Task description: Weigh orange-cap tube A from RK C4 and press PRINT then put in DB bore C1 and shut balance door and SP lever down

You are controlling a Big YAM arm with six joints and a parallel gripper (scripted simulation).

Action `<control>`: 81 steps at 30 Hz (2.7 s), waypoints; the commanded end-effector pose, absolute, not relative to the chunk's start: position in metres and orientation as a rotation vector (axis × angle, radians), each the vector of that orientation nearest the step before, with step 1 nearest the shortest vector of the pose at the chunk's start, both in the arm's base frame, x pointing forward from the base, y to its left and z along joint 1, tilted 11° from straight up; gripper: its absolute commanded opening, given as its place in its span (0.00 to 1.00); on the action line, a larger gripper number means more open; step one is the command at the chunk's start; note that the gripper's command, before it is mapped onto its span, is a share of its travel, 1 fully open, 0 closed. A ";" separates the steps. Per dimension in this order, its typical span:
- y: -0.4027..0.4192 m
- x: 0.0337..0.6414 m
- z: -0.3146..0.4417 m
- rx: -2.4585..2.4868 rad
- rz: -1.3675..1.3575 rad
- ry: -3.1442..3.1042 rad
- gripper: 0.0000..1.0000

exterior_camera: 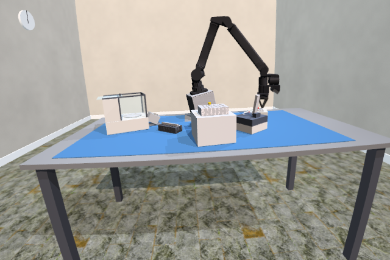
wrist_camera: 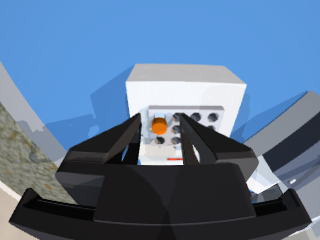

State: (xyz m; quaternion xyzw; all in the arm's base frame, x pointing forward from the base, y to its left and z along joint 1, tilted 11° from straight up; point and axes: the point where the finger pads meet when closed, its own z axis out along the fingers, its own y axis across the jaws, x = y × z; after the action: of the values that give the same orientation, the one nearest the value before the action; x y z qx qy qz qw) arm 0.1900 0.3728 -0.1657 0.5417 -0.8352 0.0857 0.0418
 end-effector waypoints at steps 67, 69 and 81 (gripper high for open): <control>0.410 0.196 -0.109 1.680 0.220 -2.605 0.36; 0.411 0.195 -0.106 1.683 0.219 -2.603 0.36; 0.414 0.194 -0.090 1.684 0.217 -2.604 0.36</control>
State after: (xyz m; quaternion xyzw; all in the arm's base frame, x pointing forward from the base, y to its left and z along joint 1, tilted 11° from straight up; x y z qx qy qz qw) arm 0.1849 0.3789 -0.1147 0.5433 -0.8332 0.0909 0.0476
